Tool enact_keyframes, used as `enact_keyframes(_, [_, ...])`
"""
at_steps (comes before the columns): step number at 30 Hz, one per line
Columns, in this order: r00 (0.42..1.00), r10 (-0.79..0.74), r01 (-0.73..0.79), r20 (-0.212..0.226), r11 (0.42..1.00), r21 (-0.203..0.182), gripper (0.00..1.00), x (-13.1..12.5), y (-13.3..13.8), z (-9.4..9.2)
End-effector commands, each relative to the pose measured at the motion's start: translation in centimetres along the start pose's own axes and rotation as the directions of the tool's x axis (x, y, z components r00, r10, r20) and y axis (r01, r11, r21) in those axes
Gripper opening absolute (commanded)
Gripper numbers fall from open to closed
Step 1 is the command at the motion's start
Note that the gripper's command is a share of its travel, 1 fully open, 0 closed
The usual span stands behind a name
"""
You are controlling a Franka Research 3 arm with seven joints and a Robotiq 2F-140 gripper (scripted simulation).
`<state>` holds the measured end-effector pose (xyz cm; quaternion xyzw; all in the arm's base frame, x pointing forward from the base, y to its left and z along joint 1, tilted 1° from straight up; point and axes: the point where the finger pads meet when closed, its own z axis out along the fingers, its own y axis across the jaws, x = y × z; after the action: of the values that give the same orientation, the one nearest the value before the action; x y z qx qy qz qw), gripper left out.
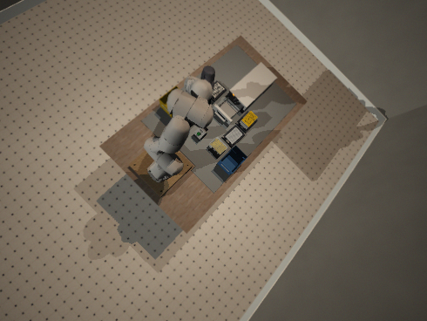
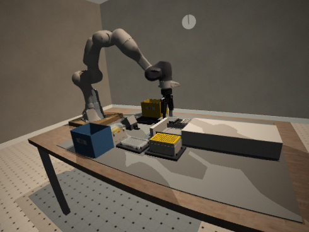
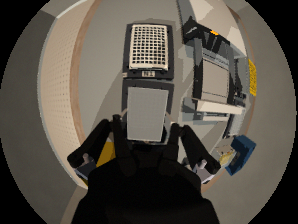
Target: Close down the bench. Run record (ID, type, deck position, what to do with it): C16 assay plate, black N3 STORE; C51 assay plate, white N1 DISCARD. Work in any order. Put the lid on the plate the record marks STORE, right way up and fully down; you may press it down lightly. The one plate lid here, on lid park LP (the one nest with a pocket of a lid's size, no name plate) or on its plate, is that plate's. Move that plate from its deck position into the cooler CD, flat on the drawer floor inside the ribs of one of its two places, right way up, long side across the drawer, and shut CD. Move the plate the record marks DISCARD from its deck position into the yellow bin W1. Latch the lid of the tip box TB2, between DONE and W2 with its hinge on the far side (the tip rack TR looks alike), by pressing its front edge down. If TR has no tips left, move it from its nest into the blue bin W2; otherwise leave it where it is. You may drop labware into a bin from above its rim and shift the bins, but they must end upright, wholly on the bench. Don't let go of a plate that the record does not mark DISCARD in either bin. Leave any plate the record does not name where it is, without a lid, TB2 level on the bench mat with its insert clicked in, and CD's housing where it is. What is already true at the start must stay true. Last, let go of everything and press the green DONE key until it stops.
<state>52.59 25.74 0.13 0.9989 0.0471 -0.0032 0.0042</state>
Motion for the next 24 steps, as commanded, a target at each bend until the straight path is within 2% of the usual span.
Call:
enact_keyframes(1, [1.000,0.002,-0.002,-0.001,1.000,0.000,0.00,0.02,-0.05,0.10])
enact_keyframes(24, [1.000,0.002,-0.002,-0.001,1.000,0.000,0.00,0.02,-0.05,-0.27])
